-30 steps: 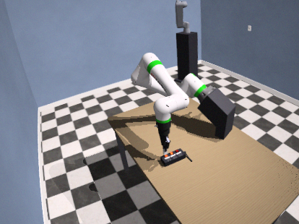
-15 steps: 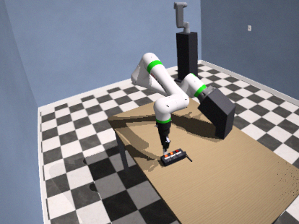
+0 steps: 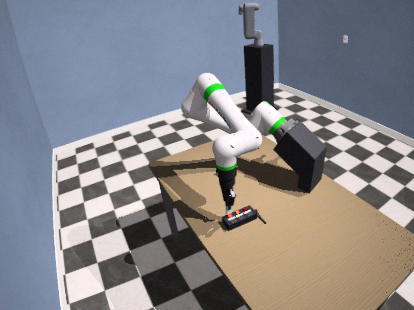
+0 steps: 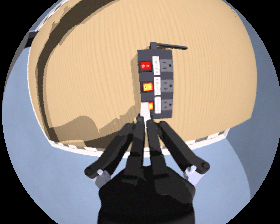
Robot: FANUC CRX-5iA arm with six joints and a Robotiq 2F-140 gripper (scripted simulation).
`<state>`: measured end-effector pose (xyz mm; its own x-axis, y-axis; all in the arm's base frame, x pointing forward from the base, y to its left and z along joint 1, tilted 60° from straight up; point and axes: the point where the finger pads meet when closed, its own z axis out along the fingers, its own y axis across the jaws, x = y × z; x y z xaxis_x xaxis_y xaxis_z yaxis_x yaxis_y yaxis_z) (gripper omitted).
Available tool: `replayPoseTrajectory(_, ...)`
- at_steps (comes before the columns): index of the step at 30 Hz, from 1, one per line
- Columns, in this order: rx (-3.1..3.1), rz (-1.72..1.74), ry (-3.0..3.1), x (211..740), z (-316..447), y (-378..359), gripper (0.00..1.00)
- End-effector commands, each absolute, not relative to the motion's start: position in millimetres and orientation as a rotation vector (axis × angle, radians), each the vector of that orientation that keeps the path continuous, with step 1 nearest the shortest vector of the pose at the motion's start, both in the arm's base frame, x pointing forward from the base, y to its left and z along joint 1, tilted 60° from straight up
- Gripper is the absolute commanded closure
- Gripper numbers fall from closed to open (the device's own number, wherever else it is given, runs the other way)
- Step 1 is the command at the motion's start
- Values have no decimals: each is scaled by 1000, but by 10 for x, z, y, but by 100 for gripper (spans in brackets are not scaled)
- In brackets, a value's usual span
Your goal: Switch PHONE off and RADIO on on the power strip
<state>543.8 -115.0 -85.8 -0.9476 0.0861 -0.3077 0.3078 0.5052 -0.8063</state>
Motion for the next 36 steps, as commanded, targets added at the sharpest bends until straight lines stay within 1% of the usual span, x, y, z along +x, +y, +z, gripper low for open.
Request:
replayPoseTrajectory(1,335,-1418,2521,5439,-859,-1147,100)
replayPoseTrajectory(36,335,-1418,2521,5447,-904,-1225,100)
